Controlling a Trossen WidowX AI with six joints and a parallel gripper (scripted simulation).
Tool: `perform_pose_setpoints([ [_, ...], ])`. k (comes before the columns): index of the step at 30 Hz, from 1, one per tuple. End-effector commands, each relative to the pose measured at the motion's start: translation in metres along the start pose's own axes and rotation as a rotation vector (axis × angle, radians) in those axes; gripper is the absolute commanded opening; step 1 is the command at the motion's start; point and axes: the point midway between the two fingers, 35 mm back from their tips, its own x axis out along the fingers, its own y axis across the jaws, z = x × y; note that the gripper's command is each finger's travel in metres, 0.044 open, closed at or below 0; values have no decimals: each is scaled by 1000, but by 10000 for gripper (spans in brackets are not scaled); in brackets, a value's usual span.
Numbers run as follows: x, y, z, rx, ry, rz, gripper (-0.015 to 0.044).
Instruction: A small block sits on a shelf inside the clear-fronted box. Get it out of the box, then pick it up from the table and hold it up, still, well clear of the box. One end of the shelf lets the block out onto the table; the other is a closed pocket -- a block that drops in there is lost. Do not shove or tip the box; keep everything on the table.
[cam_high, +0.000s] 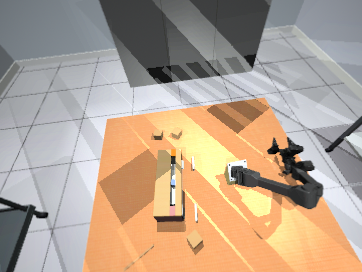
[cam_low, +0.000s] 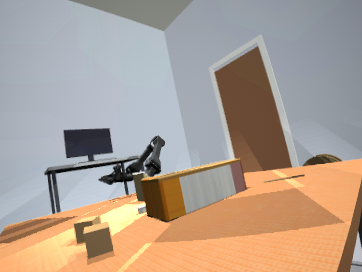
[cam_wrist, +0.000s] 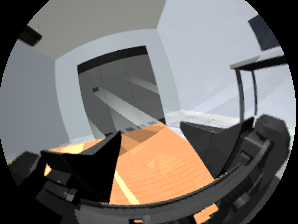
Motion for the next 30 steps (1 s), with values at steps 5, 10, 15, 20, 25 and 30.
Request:
perform_pose_setpoints([
  [5,33,34,29,-115,16,158,400],
  [10,73,82,70,-284,52,358,400],
  [15,97,138,103,-501,74,518,400],
  [20,114,207,129,-678,100,710,400],
  [25,117,283,145,-868,125,901,400],
  [30,103,360,150,-1066,146,1087,400],
])
